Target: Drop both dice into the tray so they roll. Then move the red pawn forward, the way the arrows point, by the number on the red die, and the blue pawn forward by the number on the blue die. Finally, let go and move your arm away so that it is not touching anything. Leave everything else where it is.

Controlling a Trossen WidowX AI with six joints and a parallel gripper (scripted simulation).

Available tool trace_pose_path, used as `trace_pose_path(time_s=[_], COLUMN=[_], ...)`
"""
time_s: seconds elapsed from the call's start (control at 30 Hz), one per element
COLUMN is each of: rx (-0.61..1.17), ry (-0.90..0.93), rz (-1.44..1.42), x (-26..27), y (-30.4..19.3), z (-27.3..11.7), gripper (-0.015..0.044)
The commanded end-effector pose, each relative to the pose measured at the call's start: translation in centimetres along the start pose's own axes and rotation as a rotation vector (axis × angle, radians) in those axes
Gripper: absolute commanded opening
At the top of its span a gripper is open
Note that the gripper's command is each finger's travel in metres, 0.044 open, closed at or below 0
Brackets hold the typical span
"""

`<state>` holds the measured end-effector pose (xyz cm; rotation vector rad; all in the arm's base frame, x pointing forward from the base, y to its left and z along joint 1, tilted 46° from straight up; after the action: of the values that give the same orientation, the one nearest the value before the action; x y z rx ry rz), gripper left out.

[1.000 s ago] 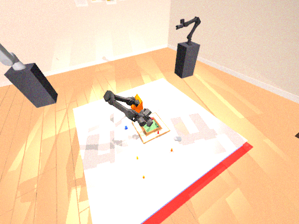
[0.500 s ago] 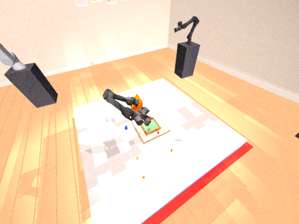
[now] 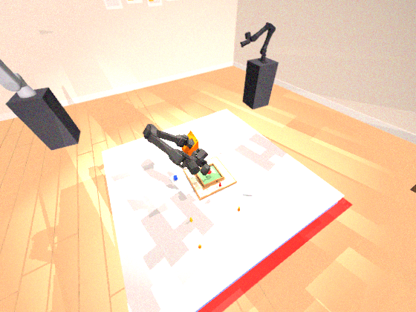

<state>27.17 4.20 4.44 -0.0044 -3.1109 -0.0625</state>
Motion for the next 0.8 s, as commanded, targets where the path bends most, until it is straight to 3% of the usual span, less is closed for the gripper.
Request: trace_pose_path(time_s=[0.0, 0.2, 0.33, 0.5, 0.67, 0.77], rx=[-0.004, 0.011, 0.369, 0.821, 0.773, 0.756], ry=[0.001, 0.008, 0.043, -0.092, -0.049, -0.104], rz=[0.000, 0.004, 0.042, 0.003, -0.001, 0.122], x=[0.1, 0.4, 0.7, 0.2, 0.6, 0.4], y=[2.0, 2.9, 1.9, 1.6, 1.6, 0.2], z=[-1.7, -2.3, 0.8, 2.9, 3.2, 1.8], gripper=[0.0289, 0.0440, 0.0440, 0.0440, 0.0440, 0.0361])
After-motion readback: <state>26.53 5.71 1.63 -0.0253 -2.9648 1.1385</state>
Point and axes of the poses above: the point midway between the two fingers, 35 mm back from their tips, its own z axis out along the fingers, its own x axis across the jaws, y = z × x, the point moved 1 cm from there along -z, back along the fingers, and after that the axes turned 7 degrees about z, right-handed, at the moved point
